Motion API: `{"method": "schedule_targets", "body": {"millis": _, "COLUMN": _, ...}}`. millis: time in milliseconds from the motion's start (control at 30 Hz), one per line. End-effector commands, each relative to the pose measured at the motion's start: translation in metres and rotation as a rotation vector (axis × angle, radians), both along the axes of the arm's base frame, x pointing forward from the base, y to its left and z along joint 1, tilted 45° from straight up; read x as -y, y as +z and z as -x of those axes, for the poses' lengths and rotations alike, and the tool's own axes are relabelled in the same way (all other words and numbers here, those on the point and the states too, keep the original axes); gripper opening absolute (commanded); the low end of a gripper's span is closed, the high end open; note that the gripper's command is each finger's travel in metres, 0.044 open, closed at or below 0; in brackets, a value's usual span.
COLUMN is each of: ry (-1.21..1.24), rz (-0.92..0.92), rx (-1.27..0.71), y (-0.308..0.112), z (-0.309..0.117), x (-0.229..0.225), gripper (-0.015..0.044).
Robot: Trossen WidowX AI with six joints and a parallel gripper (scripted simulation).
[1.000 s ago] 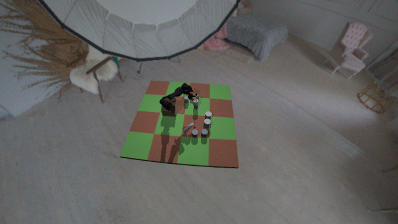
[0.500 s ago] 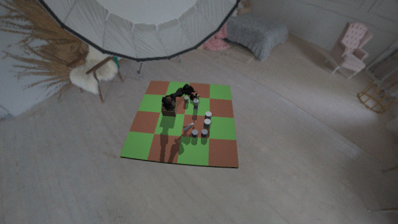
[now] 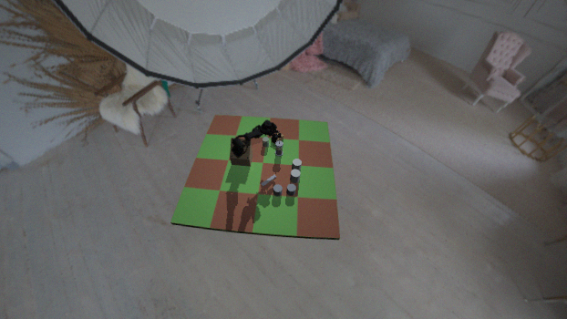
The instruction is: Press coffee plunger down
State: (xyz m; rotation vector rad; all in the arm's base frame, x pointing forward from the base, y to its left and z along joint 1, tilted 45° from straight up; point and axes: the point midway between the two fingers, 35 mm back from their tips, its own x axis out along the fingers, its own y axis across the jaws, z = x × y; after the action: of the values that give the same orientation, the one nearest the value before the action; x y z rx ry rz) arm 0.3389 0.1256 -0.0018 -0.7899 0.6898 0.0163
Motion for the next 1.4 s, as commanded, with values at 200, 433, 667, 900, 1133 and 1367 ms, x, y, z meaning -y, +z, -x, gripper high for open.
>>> {"method": "schedule_targets", "body": {"millis": 200, "ry": 0.004, "rz": -0.001, "rx": 0.001, "y": 0.000, "z": -0.001, "x": -0.001, "gripper": 0.0117}}
{"method": "schedule_targets", "body": {"millis": 433, "ry": 0.004, "rz": -0.001, "rx": 0.001, "y": -0.001, "z": -0.001, "x": 0.000, "gripper": 0.0117}}
{"method": "schedule_targets", "body": {"millis": 667, "ry": 0.004, "rz": -0.002, "rx": 0.000, "y": -0.009, "z": -0.002, "x": 0.005, "gripper": 0.0117}}
{"method": "schedule_targets", "body": {"millis": 900, "ry": 0.003, "rz": -0.002, "rx": -0.001, "y": -0.018, "z": -0.003, "x": 0.013, "gripper": 0.0117}}
{"method": "schedule_targets", "body": {"millis": 1133, "ry": 0.003, "rz": -0.002, "rx": -0.002, "y": -0.027, "z": -0.003, "x": 0.020, "gripper": 0.0117}}
{"method": "schedule_targets", "body": {"millis": 1367, "ry": 0.003, "rz": -0.002, "rx": -0.002, "y": -0.036, "z": -0.004, "x": 0.028, "gripper": 0.0117}}
